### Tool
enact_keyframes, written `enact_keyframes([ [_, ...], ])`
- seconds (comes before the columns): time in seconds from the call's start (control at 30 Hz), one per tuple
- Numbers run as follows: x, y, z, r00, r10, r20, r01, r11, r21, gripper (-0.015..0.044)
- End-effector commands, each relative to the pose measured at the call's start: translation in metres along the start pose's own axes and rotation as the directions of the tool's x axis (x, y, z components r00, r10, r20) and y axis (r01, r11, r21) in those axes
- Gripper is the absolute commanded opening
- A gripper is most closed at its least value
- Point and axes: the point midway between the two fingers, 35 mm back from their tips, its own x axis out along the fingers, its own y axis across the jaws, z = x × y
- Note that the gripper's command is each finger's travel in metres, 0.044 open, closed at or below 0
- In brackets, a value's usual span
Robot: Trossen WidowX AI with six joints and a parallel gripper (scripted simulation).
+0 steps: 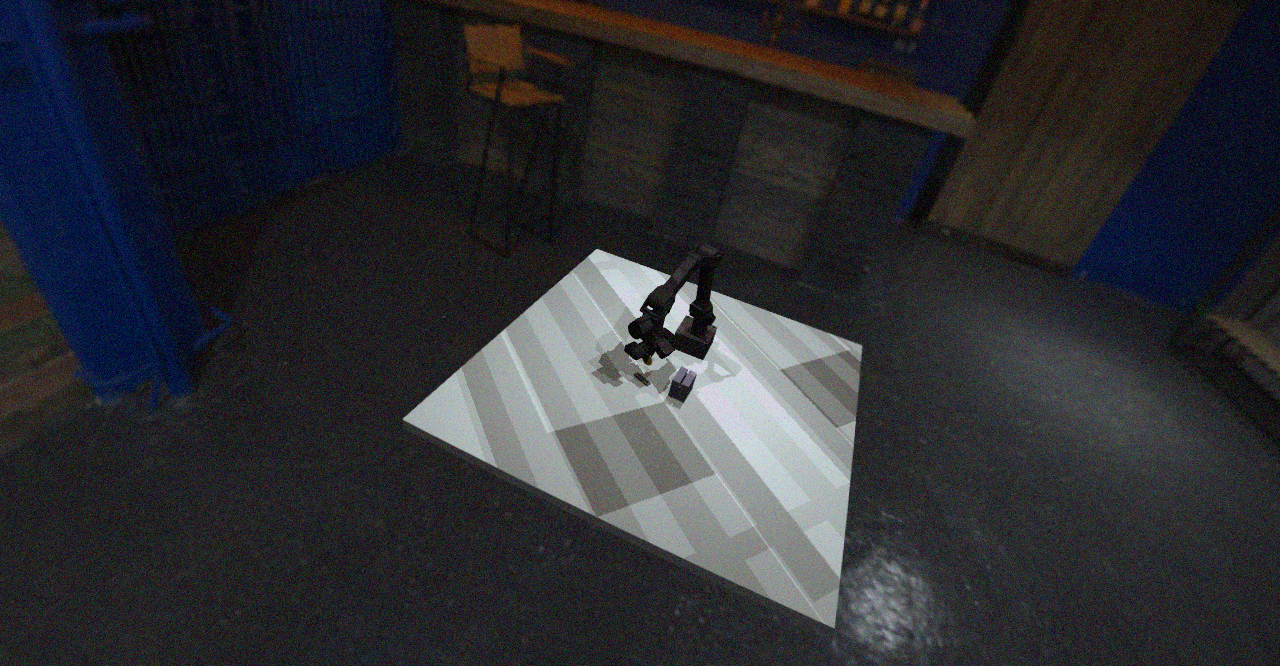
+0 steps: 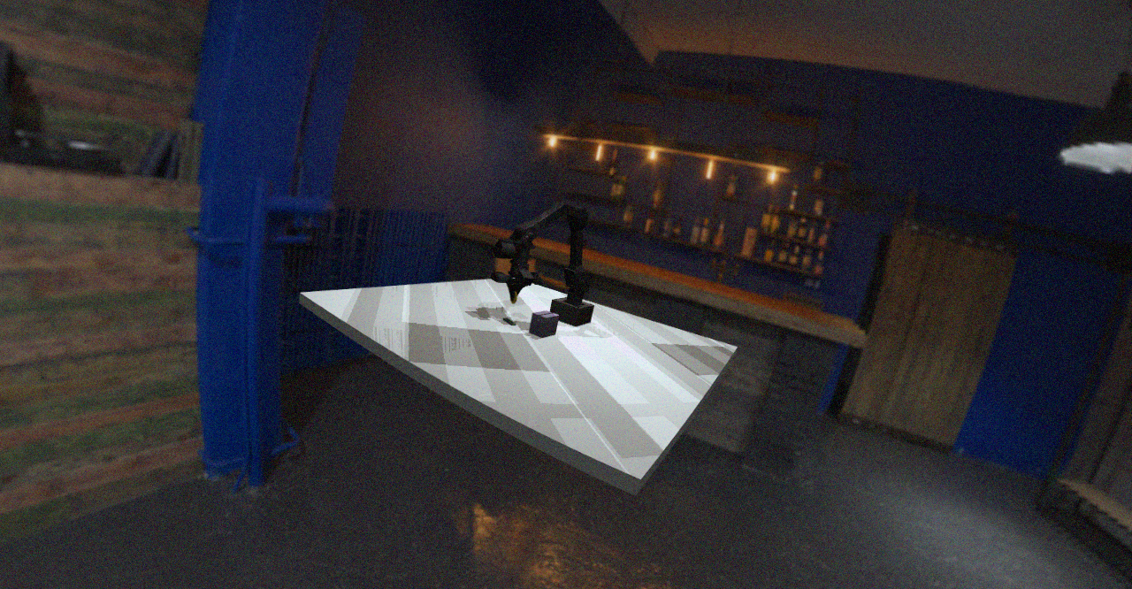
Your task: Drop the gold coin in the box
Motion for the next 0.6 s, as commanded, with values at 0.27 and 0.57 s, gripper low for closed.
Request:
enact_keyframes([
  [0.27, -0.0203, 0.0008, 0.0005, 1.0, -0.009, 0.004, 0.009, 0.999, 0.047, 0.0],
  [0.57, -0.0203, 0.003, 0.0014, 1.0, -0.009, 0.004, 0.007, 0.938, 0.347, 0.0],
])
